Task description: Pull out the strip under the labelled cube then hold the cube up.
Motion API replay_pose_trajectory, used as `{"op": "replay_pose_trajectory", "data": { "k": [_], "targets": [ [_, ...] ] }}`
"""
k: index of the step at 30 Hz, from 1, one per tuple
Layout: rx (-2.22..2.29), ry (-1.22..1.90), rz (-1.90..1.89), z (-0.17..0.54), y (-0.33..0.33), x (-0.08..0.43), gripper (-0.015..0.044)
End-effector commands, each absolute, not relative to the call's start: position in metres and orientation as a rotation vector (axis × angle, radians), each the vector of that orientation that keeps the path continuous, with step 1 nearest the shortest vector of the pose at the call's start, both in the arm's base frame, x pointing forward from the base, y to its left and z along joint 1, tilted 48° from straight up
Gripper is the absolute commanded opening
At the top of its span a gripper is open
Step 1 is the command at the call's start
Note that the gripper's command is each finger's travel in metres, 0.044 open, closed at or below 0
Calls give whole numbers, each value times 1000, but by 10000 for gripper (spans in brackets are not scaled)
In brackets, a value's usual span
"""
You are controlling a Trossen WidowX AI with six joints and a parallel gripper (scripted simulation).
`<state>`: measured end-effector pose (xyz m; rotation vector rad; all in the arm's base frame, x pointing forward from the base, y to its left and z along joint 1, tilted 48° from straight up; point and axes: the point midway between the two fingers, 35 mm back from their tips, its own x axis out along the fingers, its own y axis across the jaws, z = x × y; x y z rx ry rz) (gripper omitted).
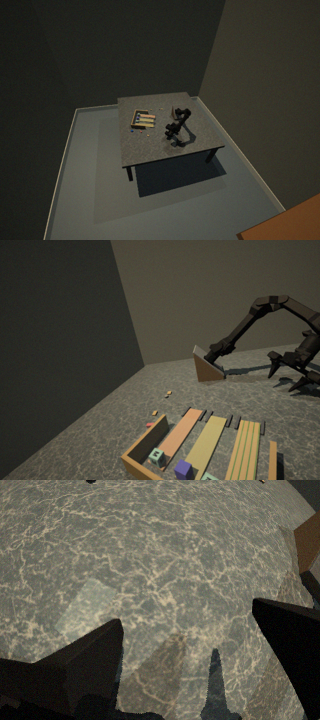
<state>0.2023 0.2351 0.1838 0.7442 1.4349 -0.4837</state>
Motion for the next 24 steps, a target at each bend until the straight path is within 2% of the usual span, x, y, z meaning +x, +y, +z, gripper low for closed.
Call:
{"op": "replay_pose_trajectory", "data": {
  "k": [1, 12, 18, 24],
  "targets": [
    [744, 1435, -484, 185, 233, 202, 400],
    [754, 1425, -485, 206, 208, 208, 400],
    [852, 1444, -307, 167, 184, 268, 400],
    [953, 1338, -115, 130, 130, 324, 400]
  ]
}}
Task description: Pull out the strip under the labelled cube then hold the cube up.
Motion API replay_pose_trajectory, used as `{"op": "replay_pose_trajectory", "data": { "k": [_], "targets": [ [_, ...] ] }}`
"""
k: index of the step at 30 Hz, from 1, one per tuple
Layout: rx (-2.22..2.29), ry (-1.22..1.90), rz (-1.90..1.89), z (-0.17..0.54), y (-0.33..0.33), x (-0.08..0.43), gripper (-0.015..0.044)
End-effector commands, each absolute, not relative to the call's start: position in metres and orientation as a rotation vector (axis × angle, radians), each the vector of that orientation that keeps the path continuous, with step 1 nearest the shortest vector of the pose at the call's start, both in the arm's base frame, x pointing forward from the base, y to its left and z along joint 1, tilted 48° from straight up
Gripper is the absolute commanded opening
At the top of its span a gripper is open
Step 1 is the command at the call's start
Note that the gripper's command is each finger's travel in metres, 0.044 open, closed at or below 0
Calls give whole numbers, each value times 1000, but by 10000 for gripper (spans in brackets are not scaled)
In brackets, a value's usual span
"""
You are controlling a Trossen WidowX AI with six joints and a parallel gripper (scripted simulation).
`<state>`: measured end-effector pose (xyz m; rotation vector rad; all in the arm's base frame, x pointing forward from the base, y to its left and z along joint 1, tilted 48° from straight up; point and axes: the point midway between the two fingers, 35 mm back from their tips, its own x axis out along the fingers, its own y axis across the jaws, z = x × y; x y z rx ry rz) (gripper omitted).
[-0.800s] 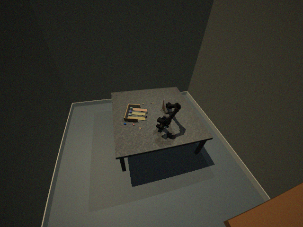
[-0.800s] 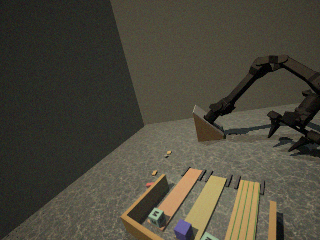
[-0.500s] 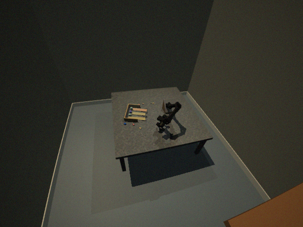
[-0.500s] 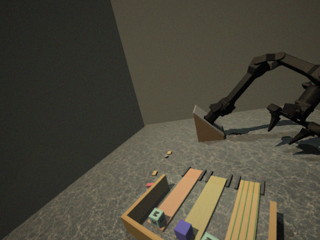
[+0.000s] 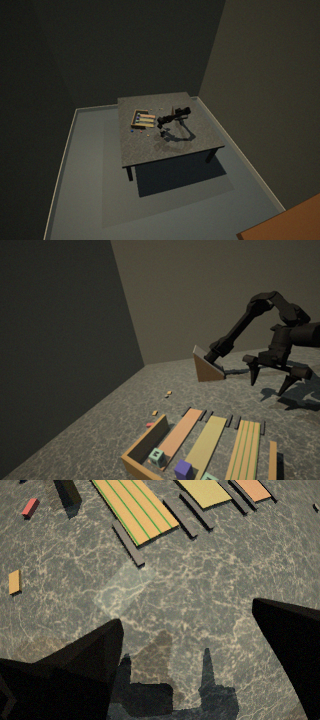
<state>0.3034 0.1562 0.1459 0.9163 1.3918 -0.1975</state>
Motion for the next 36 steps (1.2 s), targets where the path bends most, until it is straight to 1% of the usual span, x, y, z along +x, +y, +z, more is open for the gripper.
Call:
{"op": "replay_pose_trajectory", "data": {
  "k": [1, 5, 9, 13, 17, 27, 30, 36],
  "targets": [
    [967, 1309, -89, 125, 118, 331, 400],
    [997, 1182, 20, 106, 71, 349, 400],
    [979, 1028, 138, 91, 24, 354, 400],
    [910, 842, 241, 80, -22, 345, 400],
    [801, 652, 304, 74, -61, 324, 400],
    [778, 620, 311, 73, -66, 319, 400],
    [795, 691, 310, 64, -67, 327, 321],
    [839, 995, 324, 23, -59, 350, 164]
  ]
}}
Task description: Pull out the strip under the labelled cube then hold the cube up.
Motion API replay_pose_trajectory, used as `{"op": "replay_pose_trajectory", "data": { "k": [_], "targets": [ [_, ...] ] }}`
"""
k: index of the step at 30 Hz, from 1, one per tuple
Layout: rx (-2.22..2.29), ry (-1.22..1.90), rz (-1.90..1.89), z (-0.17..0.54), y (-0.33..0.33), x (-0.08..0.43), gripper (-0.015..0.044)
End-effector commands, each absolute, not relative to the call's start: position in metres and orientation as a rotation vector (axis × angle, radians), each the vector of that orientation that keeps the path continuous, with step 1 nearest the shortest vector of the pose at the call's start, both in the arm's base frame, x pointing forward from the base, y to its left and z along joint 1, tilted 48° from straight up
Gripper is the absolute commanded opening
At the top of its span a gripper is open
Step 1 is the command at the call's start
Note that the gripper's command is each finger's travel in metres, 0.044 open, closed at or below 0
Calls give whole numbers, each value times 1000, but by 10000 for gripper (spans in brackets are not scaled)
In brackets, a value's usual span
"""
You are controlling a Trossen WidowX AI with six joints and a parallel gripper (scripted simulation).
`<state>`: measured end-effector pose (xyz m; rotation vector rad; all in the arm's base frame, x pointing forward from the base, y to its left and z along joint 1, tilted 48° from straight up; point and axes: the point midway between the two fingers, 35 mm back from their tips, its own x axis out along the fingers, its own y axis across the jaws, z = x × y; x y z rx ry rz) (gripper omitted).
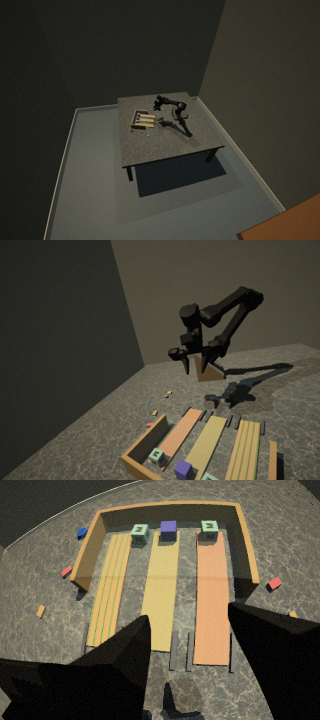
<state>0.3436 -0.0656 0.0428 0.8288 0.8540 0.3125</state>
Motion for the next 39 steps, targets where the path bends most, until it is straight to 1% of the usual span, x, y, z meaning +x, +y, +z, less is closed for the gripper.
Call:
{"op": "replay_pose_trajectory", "data": {
  "k": [1, 6, 7, 11, 13, 39],
  "targets": [
    [843, 1049, 329, 16, -57, 353, 138],
    [849, 1323, 373, -15, -42, 357, 6],
    [847, 1379, 385, -20, -38, 357, 0],
    [837, 1596, 443, -38, -24, 352, 0],
    [835, 1629, 453, -44, -25, 351, 0],
    [834, 1633, 454, -65, -3, 351, 0]
  ]
}}
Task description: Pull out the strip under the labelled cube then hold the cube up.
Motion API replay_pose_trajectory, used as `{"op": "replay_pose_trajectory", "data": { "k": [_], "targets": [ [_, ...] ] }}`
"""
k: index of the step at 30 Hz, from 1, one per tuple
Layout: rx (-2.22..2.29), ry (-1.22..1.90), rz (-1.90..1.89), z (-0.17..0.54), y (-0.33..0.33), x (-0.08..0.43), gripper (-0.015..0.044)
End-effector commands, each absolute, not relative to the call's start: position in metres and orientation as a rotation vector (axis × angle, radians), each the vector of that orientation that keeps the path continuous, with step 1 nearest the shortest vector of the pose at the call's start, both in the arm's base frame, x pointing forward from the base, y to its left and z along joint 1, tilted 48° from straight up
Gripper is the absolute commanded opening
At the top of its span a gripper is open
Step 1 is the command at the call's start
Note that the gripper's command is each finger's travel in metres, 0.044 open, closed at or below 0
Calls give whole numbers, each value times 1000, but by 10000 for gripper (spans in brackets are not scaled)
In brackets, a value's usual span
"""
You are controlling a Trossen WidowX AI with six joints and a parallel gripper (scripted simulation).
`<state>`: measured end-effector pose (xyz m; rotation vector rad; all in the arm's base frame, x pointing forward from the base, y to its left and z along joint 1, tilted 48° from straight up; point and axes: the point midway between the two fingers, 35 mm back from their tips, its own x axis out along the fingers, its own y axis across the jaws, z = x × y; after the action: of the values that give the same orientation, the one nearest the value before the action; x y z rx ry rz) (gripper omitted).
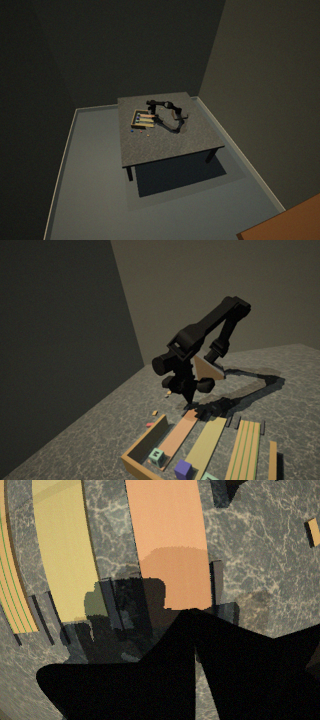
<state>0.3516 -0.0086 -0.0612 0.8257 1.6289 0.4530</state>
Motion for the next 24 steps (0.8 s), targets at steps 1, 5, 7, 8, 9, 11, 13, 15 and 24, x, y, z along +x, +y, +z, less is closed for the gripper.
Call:
{"op": "replay_pose_trajectory", "data": {
  "k": [1, 5, 7, 8, 9, 11, 13, 15, 24],
  "targets": [
    [834, 1633, 454, -66, -2, 350, 0],
    [835, 1633, 454, -70, 3, 350, 0],
    [835, 1633, 454, -72, 6, 350, 0],
    [835, 1633, 454, -73, 7, 349, 0],
    [835, 1633, 455, -74, 8, 349, 0],
    [835, 1633, 455, -76, 11, 349, 0],
    [835, 1633, 455, -79, 13, 349, 0],
    [836, 1633, 456, -81, 16, 348, 0],
    [837, 1633, 458, -90, 27, 347, 0]
  ]
}}
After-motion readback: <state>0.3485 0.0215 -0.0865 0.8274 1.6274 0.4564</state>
